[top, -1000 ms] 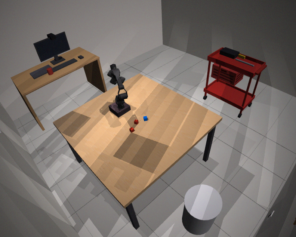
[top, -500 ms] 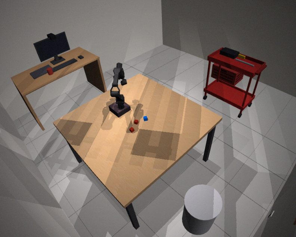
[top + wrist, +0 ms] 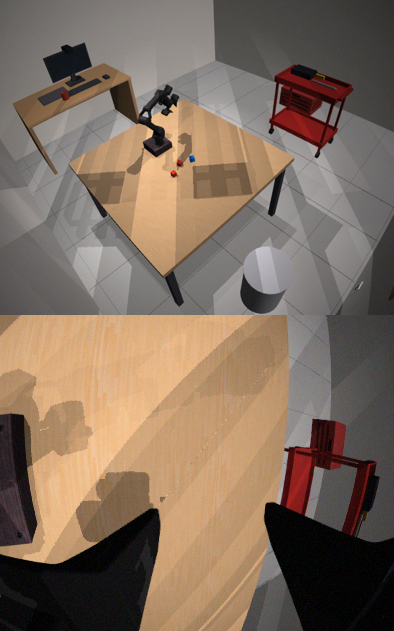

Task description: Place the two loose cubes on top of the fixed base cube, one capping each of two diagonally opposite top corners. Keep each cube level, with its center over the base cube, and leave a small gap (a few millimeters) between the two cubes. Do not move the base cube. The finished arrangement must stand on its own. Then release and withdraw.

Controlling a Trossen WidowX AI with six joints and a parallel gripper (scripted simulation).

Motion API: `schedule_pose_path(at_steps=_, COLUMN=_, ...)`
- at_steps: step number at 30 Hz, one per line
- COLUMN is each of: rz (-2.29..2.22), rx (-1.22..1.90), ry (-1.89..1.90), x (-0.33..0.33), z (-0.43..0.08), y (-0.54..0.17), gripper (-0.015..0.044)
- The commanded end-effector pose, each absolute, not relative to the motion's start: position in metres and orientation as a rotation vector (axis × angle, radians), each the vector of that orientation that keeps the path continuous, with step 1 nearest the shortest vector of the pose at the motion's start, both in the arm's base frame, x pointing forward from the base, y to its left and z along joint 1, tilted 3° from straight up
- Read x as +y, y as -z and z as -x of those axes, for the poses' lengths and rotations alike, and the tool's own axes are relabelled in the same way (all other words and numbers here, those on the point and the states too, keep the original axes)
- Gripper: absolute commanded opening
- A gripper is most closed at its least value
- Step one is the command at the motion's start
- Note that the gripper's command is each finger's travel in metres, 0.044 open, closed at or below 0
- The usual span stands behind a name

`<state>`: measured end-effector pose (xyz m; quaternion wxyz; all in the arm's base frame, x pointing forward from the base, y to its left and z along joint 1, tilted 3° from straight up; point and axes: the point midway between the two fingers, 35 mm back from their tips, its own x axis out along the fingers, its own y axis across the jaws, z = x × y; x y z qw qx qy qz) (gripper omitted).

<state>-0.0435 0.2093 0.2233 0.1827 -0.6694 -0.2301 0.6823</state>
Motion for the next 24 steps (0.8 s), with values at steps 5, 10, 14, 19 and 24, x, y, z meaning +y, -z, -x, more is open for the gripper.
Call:
schedule_pose_path(at_steps=5, rz=1.723, rx=-0.134, ry=-1.794, x=0.221, z=0.002, y=-0.213, gripper=0.0265)
schedule_pose_path(at_steps=10, rz=1.585, rx=0.154, ry=-1.667, x=0.223, z=-0.027, y=-0.206, gripper=0.0265)
schedule_pose_path(at_steps=14, rz=1.459, rx=0.363, ry=-1.549, x=0.223, z=-0.051, y=-0.2, gripper=0.0265)
schedule_pose_path(at_steps=19, rz=1.285, rx=0.595, ry=-1.383, x=0.218, z=-0.08, y=-0.193, gripper=0.0265)
schedule_pose_path(at_steps=24, rz=1.097, rx=0.797, ry=-1.2, x=0.209, z=-0.11, y=-0.186, gripper=0.0265)
